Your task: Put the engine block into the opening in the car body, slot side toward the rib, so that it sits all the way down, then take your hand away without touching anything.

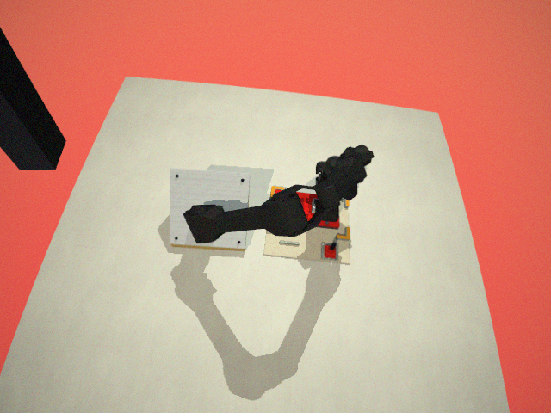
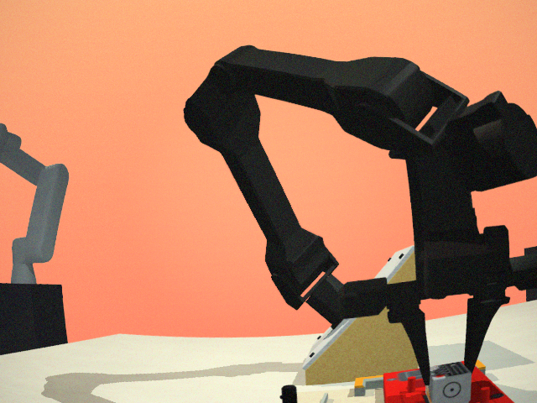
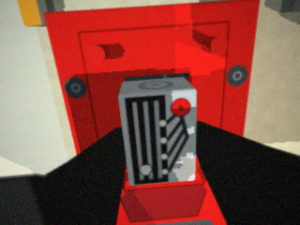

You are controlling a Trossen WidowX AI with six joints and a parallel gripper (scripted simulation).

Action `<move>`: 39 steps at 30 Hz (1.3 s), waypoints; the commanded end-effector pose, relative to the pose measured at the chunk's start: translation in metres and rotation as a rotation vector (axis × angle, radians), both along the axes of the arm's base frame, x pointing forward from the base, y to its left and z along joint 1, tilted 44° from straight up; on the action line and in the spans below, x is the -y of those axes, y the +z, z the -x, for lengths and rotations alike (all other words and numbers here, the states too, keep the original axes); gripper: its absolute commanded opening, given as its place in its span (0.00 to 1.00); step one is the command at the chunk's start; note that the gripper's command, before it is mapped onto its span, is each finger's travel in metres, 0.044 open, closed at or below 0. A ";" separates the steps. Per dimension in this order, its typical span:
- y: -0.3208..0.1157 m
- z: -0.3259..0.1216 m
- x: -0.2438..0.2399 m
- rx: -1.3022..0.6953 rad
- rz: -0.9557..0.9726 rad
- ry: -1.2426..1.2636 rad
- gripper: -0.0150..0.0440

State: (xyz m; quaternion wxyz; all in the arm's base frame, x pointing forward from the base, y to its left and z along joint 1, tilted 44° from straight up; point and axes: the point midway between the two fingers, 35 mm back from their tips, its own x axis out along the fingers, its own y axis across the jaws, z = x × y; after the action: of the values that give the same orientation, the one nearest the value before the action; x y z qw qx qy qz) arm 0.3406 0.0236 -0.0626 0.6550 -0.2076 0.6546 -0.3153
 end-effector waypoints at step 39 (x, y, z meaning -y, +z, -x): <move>0.011 -0.001 -0.008 0.000 0.003 0.005 0.91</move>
State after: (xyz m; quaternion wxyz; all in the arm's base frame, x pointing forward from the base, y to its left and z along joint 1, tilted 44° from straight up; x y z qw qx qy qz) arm 0.3416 0.0311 -0.0530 0.6556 -0.2137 0.6526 -0.3139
